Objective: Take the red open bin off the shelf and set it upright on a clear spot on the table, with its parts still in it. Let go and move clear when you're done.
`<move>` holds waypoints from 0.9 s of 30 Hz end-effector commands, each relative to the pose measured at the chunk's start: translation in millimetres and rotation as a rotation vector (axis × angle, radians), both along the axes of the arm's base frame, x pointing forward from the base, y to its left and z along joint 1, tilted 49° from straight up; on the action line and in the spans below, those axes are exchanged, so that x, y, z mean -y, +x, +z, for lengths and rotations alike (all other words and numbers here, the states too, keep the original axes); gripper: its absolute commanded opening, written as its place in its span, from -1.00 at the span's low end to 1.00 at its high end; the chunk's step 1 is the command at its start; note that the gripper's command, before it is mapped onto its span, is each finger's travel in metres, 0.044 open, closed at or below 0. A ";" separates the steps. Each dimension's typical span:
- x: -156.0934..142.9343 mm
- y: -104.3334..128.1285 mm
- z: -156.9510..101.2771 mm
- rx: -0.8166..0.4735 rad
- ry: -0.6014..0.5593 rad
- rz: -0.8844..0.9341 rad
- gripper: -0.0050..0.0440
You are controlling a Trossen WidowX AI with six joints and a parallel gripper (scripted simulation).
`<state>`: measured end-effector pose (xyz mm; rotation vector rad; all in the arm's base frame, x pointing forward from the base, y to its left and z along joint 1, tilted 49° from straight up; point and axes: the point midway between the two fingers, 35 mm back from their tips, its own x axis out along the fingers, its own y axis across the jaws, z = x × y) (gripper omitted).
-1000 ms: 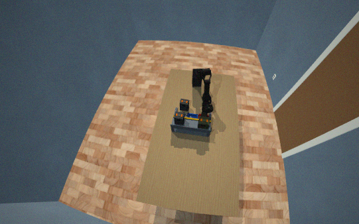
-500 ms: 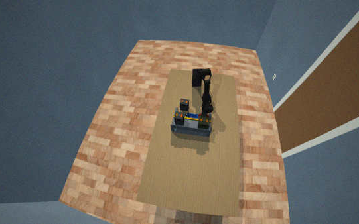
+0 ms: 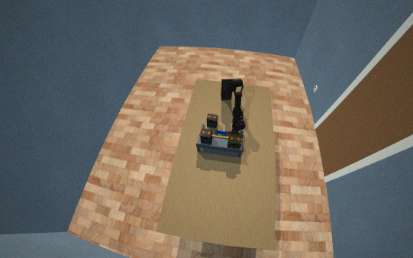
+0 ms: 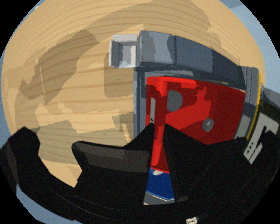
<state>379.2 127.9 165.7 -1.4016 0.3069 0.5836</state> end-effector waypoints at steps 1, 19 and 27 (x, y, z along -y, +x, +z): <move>0.2 1.0 14.0 0.039 0.013 -0.003 -0.80; 0.4 0.6 12.6 0.039 0.013 -0.003 -0.80; 0.5 0.2 10.8 0.038 0.013 -0.003 -0.80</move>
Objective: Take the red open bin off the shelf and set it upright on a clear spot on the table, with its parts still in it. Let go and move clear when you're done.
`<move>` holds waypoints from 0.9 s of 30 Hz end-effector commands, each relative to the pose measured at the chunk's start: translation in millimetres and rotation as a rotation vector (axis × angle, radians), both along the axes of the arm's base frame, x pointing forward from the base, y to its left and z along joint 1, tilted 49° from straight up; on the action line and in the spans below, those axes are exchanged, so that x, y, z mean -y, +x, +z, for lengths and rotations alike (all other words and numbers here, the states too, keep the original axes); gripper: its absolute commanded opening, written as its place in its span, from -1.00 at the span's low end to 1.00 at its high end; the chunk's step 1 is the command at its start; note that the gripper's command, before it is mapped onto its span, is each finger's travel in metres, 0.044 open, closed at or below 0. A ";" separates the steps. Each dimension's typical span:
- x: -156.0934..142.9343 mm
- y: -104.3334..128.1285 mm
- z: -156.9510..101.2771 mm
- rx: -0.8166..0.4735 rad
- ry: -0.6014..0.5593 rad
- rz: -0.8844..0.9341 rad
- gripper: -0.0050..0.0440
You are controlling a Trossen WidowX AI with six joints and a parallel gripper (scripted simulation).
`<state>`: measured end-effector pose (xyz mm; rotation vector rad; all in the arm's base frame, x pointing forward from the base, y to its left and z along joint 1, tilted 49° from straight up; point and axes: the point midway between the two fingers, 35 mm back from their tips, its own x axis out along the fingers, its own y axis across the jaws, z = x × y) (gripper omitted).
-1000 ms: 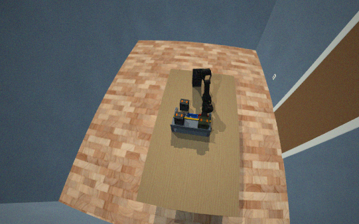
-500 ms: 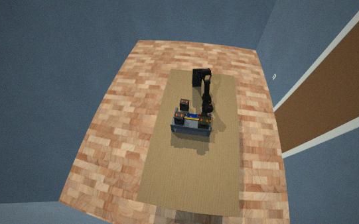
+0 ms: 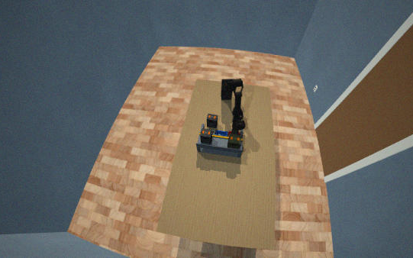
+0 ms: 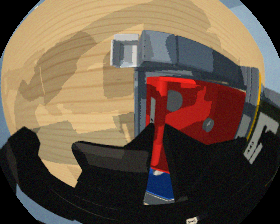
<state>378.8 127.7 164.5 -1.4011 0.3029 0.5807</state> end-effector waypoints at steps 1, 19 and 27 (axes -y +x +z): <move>0.4 0.6 12.0 0.033 0.011 -0.003 -0.80; 0.4 0.3 10.9 0.032 0.011 -0.003 -0.80; -0.1 -4.4 5.7 0.028 0.010 0.000 -0.80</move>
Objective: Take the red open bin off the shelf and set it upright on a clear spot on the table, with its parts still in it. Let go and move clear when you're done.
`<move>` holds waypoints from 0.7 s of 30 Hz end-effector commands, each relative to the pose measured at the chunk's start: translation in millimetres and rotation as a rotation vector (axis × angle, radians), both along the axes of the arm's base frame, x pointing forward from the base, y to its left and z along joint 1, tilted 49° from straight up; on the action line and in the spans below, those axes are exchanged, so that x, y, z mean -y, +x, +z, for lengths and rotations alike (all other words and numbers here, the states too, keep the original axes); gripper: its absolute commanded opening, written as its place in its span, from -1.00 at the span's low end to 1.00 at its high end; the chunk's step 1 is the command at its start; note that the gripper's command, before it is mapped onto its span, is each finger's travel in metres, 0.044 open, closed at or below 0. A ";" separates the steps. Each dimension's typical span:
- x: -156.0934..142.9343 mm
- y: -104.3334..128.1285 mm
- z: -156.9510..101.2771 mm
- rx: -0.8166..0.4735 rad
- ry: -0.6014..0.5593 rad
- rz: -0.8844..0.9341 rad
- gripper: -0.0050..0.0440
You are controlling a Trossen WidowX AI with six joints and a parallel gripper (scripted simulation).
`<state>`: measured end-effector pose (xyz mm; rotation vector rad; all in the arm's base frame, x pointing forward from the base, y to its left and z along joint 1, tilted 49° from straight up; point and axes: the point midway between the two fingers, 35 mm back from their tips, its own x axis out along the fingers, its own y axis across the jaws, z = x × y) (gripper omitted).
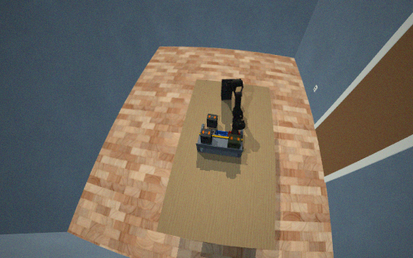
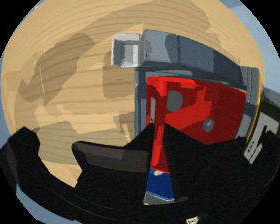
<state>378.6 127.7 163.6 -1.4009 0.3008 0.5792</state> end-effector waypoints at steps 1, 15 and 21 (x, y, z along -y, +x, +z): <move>-0.3 -8.2 2.1 0.027 0.010 -0.001 -0.80; -0.9 -20.0 -11.5 0.030 0.010 -0.003 -0.80; -2.4 -40.3 -38.3 0.027 0.009 -0.003 -0.80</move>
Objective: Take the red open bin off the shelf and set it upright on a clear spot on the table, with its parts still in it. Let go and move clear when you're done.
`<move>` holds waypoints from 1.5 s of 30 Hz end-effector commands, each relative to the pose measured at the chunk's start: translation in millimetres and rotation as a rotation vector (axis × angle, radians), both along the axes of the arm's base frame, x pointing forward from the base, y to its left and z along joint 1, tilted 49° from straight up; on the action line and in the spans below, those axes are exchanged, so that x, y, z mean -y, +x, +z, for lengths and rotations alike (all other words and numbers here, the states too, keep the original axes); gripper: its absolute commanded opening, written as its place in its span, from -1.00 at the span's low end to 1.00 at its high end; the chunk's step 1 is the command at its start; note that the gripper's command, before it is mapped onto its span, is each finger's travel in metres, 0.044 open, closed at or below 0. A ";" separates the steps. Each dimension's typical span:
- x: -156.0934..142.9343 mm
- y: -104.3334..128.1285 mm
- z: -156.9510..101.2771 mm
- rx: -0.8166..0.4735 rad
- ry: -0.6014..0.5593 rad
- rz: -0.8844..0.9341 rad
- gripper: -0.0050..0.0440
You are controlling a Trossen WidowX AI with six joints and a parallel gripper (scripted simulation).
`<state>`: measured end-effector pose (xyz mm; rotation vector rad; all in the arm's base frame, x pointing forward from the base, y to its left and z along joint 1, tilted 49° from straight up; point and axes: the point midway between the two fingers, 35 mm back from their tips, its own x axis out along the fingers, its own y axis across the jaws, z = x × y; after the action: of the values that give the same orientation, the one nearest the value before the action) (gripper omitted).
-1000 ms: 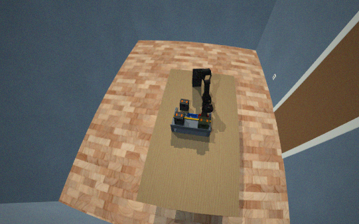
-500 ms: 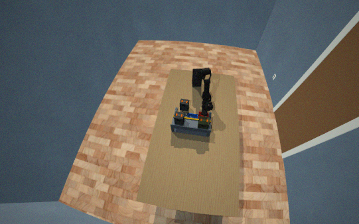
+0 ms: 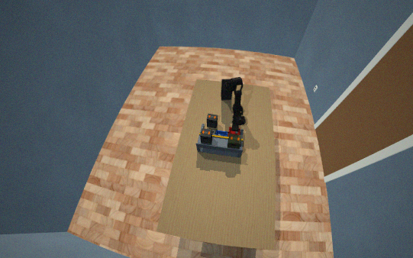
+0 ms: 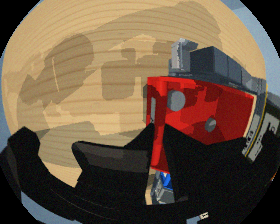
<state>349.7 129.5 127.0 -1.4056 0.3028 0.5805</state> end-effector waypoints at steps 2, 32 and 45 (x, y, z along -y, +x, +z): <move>-0.7 -11.4 -1.7 0.028 0.014 -0.004 -0.80; -2.1 -38.0 -34.4 0.018 0.011 -0.001 -0.80; -2.2 -41.0 -37.1 0.021 0.013 -0.004 -0.80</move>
<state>307.2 131.5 82.0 -1.4065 0.3029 0.5846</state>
